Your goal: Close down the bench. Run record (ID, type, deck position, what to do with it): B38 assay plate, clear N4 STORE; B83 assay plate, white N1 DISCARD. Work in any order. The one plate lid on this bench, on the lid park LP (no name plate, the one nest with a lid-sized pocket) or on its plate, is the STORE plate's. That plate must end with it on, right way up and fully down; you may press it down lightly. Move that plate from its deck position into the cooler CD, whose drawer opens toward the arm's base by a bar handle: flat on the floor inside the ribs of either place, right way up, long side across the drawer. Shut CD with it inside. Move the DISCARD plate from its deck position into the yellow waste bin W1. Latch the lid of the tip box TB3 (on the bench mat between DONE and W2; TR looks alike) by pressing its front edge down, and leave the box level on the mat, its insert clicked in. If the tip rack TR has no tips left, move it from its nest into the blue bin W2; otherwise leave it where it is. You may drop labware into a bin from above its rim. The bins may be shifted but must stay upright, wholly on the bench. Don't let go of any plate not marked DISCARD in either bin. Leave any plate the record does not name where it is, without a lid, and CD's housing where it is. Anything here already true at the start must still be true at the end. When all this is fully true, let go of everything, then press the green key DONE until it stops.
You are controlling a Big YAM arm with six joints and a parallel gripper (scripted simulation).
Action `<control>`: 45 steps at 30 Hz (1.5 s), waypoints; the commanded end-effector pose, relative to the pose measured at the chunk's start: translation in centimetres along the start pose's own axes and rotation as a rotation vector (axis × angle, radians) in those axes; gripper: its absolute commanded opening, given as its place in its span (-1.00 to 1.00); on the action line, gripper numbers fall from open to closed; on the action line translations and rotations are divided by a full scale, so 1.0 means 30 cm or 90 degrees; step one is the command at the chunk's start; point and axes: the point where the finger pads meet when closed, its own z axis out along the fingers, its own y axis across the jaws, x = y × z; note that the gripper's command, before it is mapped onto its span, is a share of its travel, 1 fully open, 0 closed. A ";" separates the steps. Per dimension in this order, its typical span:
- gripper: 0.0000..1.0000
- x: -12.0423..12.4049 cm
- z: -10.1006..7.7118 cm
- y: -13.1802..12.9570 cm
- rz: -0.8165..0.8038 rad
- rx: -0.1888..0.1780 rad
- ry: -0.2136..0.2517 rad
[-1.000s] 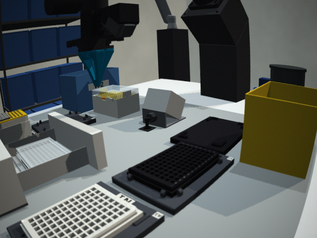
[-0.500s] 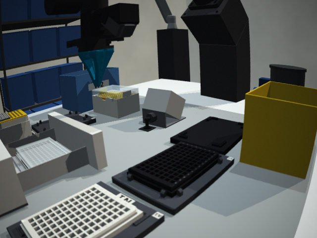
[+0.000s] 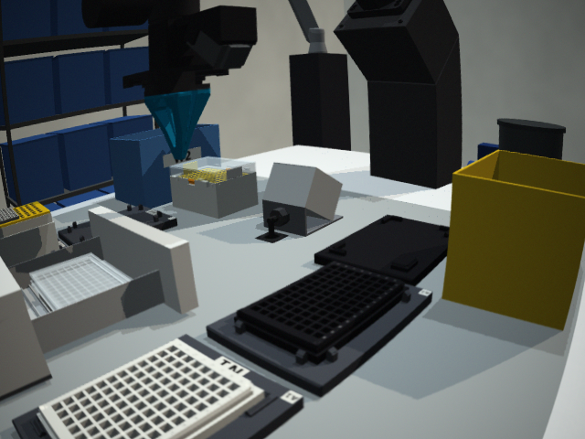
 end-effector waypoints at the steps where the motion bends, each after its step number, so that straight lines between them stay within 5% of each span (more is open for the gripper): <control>1: -1.00 0.009 0.007 -0.040 -0.002 0.015 -0.001; 45: -1.00 0.009 0.179 -0.042 -0.003 0.016 -0.001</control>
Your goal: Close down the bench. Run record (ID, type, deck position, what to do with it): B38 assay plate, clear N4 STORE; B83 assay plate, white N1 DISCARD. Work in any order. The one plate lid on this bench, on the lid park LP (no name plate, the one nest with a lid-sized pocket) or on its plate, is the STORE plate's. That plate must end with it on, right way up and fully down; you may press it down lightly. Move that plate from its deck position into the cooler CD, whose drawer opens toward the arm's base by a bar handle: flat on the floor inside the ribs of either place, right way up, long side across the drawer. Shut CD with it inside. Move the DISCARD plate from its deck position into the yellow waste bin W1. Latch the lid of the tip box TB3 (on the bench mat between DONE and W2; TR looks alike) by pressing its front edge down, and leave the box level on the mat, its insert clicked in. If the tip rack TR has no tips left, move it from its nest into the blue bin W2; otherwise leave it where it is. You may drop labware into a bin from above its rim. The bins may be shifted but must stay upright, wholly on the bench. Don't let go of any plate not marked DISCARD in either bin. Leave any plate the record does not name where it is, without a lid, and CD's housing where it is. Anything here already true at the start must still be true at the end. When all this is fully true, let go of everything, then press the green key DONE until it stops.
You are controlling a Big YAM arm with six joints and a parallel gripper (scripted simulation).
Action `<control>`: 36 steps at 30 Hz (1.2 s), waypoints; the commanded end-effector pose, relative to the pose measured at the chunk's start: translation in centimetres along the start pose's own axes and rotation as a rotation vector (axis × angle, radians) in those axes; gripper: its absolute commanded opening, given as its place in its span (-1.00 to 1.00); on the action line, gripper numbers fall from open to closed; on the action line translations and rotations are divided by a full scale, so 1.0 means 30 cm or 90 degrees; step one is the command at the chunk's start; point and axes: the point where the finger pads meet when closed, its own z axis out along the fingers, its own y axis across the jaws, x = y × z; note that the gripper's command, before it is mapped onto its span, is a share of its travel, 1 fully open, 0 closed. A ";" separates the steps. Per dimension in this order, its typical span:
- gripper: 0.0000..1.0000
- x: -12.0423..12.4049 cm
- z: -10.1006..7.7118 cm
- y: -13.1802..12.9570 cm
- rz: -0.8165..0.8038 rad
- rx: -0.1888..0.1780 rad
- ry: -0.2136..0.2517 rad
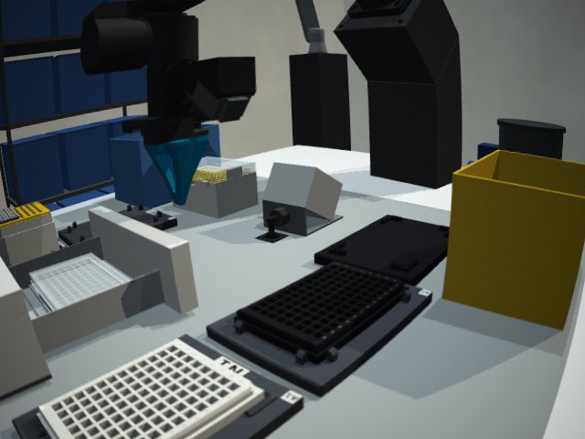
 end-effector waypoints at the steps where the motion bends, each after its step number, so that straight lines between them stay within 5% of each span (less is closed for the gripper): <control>1: -1.00 0.007 0.024 0.001 -0.004 -0.003 -0.001; 36: -1.00 0.004 0.147 0.013 -0.005 -0.008 -0.002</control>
